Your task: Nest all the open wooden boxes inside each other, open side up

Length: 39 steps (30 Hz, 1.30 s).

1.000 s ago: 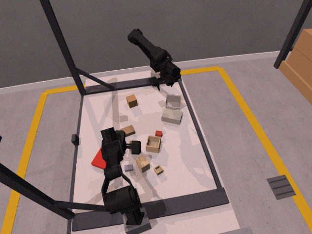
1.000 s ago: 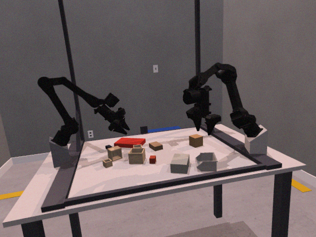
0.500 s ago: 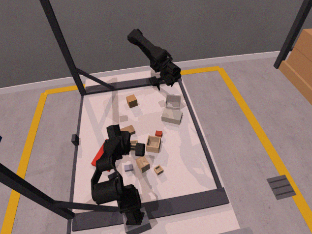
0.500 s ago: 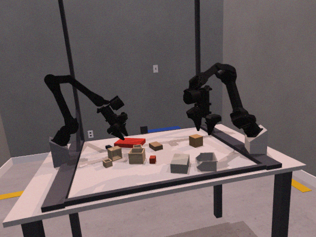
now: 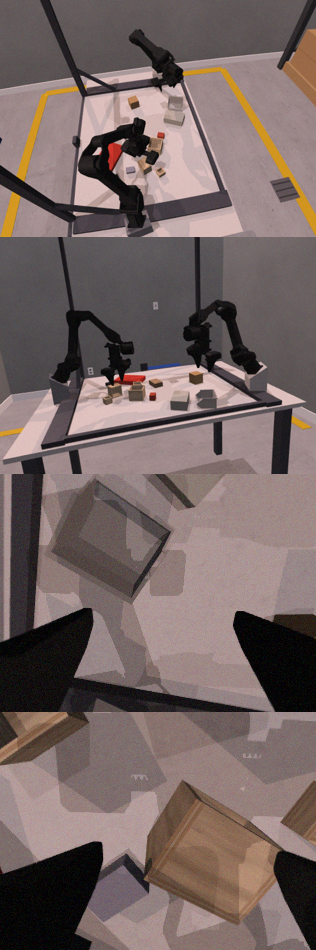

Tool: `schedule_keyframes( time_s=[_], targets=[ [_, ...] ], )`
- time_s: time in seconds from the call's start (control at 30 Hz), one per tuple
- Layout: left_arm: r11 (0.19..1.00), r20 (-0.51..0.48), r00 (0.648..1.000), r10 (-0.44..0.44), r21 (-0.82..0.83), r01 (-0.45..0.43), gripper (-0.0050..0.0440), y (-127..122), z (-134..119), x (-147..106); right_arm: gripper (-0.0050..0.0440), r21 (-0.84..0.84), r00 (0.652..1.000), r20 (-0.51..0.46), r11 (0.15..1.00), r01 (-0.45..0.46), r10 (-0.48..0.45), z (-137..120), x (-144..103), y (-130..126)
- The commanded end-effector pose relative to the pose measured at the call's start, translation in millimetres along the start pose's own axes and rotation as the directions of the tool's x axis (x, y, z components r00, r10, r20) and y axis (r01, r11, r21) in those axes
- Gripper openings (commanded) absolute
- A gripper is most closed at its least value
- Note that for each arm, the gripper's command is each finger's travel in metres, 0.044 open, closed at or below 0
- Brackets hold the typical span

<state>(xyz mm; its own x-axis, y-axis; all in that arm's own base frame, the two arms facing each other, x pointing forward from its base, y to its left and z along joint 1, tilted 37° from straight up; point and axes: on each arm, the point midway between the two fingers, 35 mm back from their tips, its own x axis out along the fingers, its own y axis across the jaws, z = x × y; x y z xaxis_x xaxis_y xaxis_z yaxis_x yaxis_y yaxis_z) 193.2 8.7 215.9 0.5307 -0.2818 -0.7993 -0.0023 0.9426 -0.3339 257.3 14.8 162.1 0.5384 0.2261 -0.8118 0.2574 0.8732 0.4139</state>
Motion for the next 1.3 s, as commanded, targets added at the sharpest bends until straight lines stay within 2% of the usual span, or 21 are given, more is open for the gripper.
schedule_keyframes(
  time_s=[0.0,0.23,0.57,0.7,0.8,0.87,0.97,1.27],
  targets=[
    [1.000,0.013,1.000,0.001,0.008,-0.001,0.0400,-1.2,0.9,-3.1,0.0400,0.115,0.990,-0.134,0.993,-0.025,0.040,4.2,-6.5,-8.6],
    [1.000,0.013,1.000,0.001,0.008,-0.001,0.0400,-1.2,0.9,-3.1,0.0400,0.379,0.945,-0.287,0.925,-0.041,0.159,4.5,-18.4,-22.2],
    [1.000,0.013,1.000,0.001,0.008,-0.001,0.0400,-1.2,0.9,-3.1,0.0400,0.469,0.926,-0.310,0.882,-0.048,0.215,8.2,-23.6,-25.7],
    [1.000,0.013,1.000,0.001,0.008,-0.001,0.0400,-1.2,0.9,-3.1,0.0400,0.476,0.921,-0.325,0.879,-0.035,0.213,3.8,-6.1,-26.2],
    [1.000,0.013,1.000,0.001,0.008,-0.001,0.0400,-1.2,0.9,-3.1,0.0400,0.476,0.922,-0.325,0.879,-0.034,0.212,3.1,20.0,-24.8],
    [1.000,0.013,1.000,0.001,0.008,-0.001,0.0400,-1.2,0.9,-3.1,0.0400,0.476,0.922,-0.325,0.879,-0.034,0.212,3.1,20.0,-24.8],
    [1.000,0.013,1.000,0.001,0.008,-0.001,0.0400,-1.2,0.9,-3.1,0.0400,0.476,0.922,-0.325,0.879,-0.032,0.209,1.1,37.9,-23.5],
    [1.000,0.013,1.000,0.001,0.008,-0.001,0.0400,-1.2,0.9,-3.1,0.0400,0.476,0.922,-0.324,0.879,-0.034,0.211,1.0,47.8,-22.8]
  ],
)
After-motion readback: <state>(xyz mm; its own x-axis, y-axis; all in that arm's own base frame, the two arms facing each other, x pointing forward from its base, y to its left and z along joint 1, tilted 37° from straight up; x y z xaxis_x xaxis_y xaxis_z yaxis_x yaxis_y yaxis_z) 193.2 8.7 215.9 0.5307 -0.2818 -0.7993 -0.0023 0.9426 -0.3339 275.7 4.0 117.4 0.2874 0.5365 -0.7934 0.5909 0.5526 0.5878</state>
